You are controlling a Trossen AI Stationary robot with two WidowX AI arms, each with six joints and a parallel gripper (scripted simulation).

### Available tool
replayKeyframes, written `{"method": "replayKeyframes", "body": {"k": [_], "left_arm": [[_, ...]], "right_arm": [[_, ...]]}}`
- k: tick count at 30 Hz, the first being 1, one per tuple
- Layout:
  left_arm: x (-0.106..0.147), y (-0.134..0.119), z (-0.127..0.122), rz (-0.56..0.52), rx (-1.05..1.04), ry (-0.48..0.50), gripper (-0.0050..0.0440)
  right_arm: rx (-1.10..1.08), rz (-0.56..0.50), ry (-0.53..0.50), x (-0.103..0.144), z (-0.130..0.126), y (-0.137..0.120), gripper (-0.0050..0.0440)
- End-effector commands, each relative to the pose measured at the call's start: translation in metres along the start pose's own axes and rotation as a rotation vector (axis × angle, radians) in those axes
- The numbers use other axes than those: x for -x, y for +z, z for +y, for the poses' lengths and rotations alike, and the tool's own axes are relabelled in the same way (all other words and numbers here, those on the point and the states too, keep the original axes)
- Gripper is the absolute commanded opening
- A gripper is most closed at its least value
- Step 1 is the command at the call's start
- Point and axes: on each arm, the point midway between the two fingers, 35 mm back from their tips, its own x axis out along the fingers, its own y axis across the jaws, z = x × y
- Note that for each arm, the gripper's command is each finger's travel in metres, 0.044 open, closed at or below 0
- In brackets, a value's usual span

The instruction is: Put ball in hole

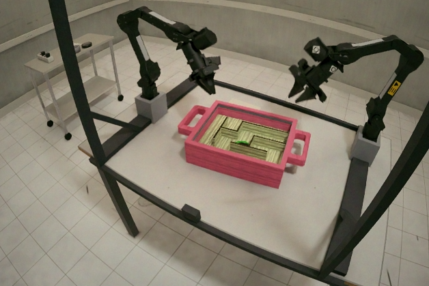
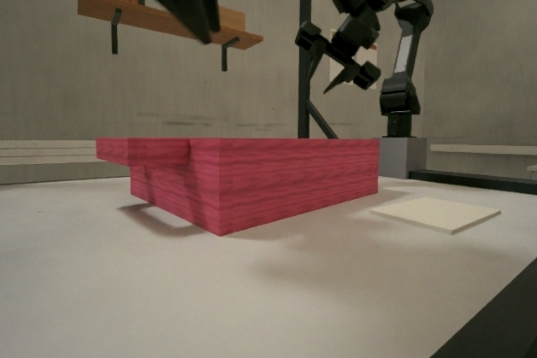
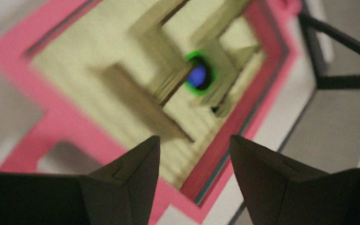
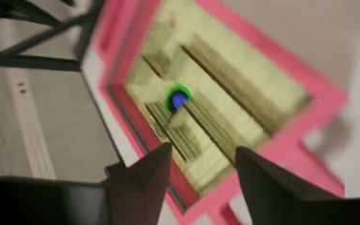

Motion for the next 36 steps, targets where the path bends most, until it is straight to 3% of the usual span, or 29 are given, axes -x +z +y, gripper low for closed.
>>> {"method": "replayKeyframes", "body": {"k": [1, 4, 6, 16, 18, 21, 29, 36], "left_arm": [[0.012, 0.012, -0.022, -0.108, -0.176, -0.116, 0.0183], [0.008, 0.012, -0.018, -0.095, -0.159, -0.098, 0.0183], [0.016, 0.015, -0.028, -0.142, -0.225, -0.142, 0.0183], [0.069, 0.038, -0.083, -0.511, -0.659, -0.335, 0.0183], [0.083, 0.04, -0.092, -0.593, -0.732, -0.361, 0.0183], [0.078, 0.042, -0.09, -0.58, -0.725, -0.348, 0.0183], [0.138, 0.047, -0.12, -0.904, -0.956, -0.413, 0.0183], [0.149, 0.046, -0.123, -0.976, -1.001, -0.414, 0.0183]], "right_arm": [[0.158, -0.107, 0.115, 0.017, 0.012, 0.02, 0.0183], [0.149, -0.086, 0.102, 0.012, 0.01, 0.018, 0.0183], [0.204, -0.142, 0.14, 0.023, 0.016, 0.026, 0.0183], [0.633, -0.567, 0.262, 0.09, 0.041, 0.077, 0.0183], [0.71, -0.659, 0.263, 0.105, 0.044, 0.085, 0.0183], [0.708, -0.641, 0.261, 0.1, 0.044, 0.084, 0.0183], [0.958, -0.992, 0.2, 0.163, 0.051, 0.106, 0.0183], [1.01, -1.074, 0.168, 0.177, 0.051, 0.109, 0.0183]]}}
